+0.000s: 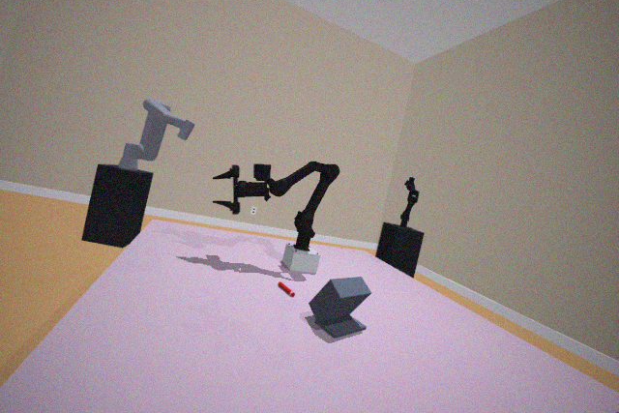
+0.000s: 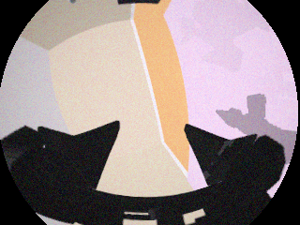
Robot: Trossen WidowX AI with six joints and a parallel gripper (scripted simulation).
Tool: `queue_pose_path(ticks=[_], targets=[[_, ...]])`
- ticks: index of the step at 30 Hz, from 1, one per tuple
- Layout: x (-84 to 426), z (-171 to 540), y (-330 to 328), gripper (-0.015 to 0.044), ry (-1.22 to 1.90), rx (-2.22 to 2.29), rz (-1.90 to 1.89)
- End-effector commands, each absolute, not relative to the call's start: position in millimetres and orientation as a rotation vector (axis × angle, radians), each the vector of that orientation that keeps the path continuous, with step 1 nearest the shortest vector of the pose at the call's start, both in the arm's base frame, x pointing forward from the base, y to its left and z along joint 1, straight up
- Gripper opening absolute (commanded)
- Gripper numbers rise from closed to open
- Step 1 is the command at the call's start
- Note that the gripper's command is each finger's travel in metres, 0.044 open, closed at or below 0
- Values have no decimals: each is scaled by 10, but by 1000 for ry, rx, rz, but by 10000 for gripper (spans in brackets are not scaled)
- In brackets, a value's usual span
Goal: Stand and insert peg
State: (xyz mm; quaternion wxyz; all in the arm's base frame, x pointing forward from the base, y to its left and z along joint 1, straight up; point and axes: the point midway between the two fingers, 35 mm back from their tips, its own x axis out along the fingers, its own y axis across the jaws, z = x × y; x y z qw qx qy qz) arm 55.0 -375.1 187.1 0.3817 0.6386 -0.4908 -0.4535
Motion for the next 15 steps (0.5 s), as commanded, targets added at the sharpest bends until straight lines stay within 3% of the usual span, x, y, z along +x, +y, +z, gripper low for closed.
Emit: queue_pose_path(ticks=[1,15], targets=[[750,1806,-3749,440,-1103,1607,-1197],[1361,1540,-3637,440,-621,1492,-1284]])
